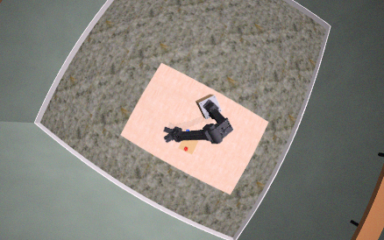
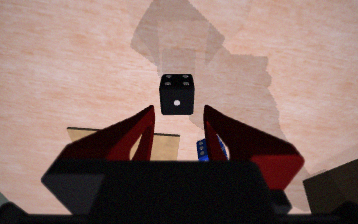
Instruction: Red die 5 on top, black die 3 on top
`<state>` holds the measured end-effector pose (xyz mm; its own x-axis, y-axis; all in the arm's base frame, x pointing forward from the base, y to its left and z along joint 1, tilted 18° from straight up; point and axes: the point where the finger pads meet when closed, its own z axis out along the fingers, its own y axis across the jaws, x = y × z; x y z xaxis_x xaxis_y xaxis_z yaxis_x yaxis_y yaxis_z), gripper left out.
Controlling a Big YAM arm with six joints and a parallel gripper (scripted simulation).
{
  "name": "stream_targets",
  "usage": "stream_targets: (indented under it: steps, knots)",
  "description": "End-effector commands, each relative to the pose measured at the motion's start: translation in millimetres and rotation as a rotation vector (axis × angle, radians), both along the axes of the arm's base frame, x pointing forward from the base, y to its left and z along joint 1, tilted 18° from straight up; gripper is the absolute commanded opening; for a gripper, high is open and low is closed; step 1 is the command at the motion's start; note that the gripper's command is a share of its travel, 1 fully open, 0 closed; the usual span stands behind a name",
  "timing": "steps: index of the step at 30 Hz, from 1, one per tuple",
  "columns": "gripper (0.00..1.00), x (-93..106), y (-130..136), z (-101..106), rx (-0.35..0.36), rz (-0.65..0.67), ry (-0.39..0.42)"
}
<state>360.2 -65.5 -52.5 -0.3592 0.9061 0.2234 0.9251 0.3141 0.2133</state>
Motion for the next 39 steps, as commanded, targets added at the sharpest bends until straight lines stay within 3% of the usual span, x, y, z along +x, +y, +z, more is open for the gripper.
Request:
stream_targets:
  steps: [1,39]
  knots:
    - [0.44,13.6,-0.6,5.4,-0.015,0.004,-0.031]
    - [0.44,18.7,-2.2,6.0,-0.016,0.004,-0.033]
